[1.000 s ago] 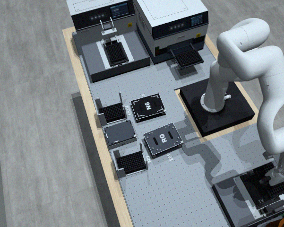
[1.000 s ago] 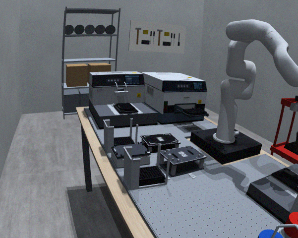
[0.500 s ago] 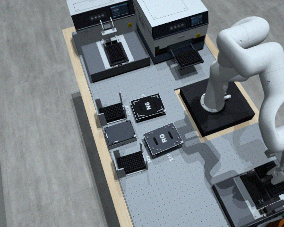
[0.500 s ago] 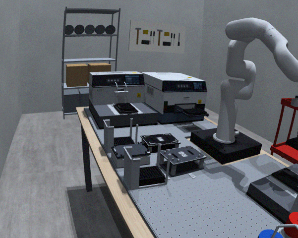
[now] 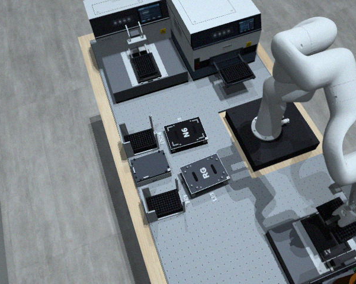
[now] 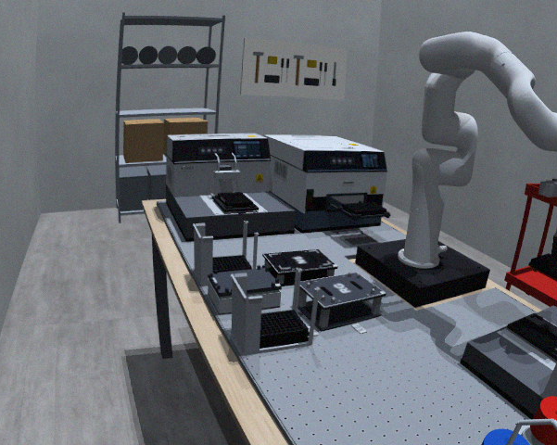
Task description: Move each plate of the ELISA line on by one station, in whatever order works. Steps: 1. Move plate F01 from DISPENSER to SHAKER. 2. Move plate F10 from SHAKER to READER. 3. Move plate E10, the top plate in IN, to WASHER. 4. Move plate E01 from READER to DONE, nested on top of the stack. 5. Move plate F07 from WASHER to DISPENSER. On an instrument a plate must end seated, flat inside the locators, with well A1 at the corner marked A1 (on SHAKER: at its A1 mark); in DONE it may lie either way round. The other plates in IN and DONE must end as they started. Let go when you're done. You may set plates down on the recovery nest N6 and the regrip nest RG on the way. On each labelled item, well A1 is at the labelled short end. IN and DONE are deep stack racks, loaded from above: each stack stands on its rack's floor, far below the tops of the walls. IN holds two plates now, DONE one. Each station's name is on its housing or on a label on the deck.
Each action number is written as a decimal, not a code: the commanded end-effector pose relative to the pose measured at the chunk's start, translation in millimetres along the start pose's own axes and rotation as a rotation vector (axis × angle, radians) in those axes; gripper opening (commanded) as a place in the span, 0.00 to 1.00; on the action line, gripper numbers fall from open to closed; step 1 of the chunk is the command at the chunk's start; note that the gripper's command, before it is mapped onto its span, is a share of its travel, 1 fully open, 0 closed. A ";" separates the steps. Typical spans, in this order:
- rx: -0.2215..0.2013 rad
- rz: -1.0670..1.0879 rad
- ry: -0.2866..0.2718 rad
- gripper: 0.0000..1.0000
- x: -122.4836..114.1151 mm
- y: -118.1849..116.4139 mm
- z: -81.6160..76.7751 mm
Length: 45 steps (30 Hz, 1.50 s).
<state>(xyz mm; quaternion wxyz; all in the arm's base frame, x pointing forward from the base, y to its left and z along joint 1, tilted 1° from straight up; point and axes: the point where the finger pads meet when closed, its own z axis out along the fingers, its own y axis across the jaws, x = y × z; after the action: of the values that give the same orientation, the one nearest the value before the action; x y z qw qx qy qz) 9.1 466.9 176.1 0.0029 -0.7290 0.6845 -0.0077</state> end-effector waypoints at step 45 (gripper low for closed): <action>0.000 -0.312 -0.006 0.00 137.4 1.6 -1.4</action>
<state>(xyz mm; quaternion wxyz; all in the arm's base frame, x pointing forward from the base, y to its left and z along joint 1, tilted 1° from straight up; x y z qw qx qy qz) 14.7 341.2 176.2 0.0014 -0.8166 0.5771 -0.0081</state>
